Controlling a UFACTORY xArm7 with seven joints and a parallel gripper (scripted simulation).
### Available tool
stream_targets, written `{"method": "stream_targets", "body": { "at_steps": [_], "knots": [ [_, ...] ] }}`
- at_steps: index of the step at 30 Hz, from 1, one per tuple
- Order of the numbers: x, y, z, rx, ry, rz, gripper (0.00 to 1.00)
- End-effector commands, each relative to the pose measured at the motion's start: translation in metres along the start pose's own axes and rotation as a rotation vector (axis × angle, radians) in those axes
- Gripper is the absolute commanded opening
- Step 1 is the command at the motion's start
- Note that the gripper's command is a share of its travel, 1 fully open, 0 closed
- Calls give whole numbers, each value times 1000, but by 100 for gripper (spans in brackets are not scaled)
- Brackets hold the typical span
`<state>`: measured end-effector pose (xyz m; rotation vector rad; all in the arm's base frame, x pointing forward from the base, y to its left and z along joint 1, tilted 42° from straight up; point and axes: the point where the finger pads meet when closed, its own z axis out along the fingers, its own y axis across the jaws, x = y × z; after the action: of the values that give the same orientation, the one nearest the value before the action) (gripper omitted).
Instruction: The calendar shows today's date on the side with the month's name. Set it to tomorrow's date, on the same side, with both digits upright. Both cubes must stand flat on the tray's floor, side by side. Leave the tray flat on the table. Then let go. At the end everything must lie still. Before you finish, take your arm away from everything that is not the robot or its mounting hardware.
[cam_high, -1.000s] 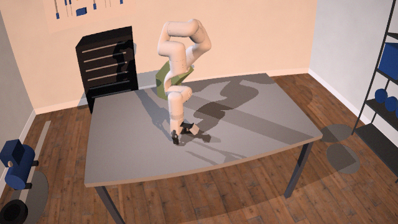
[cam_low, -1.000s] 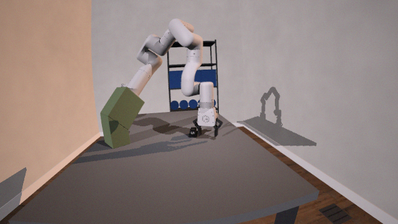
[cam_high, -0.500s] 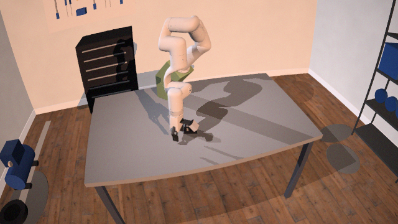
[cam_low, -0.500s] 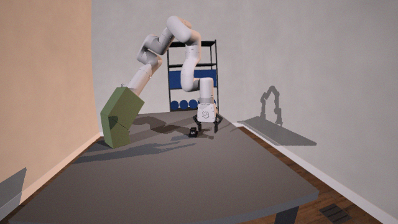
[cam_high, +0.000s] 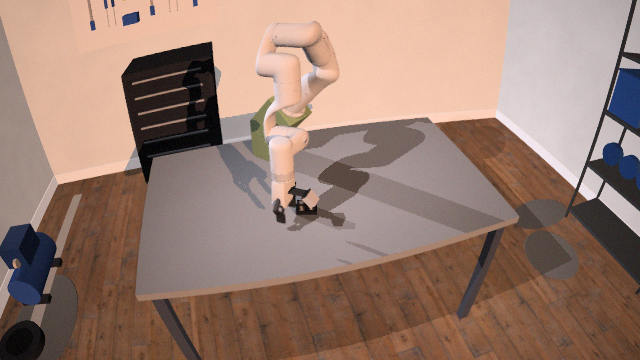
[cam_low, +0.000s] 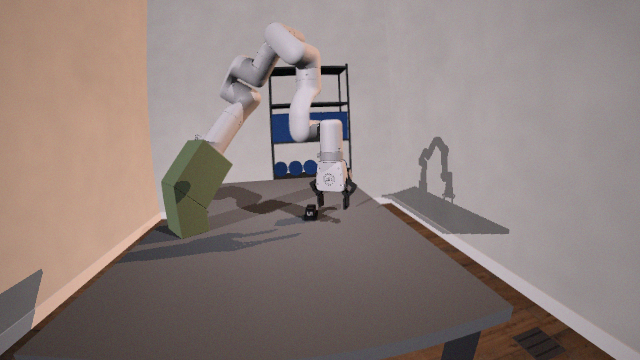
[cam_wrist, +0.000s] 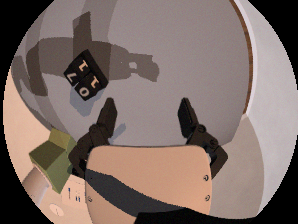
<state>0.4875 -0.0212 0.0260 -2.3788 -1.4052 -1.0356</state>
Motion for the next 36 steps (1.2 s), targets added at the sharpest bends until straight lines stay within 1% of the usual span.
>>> {"method": "stream_targets", "body": {
  "at_steps": [1, 7, 11, 15, 18, 21, 23, 24, 27, 31, 35, 36],
  "knots": [
    [-14, -15, -1, -3, -2, 72, 100],
    [-16, -17, -1, -3, -2, 82, 100],
    [-19, -20, -1, -3, -2, 205, 100],
    [-33, -37, -1, -3, -2, 222, 100],
    [-34, -38, -1, -3, -2, 232, 100],
    [-35, -39, -1, -3, -2, 314, 100],
    [-35, -39, -1, -3, -2, 314, 100],
    [-36, -40, -1, -3, -2, 352, 100],
    [-49, -55, -1, -3, -2, 371, 100],
    [-51, -58, -1, -3, -2, 382, 100],
    [-53, -61, -1, -3, -2, 505, 100],
    [-57, -66, -1, -3, -2, 521, 100]
  ]
}}
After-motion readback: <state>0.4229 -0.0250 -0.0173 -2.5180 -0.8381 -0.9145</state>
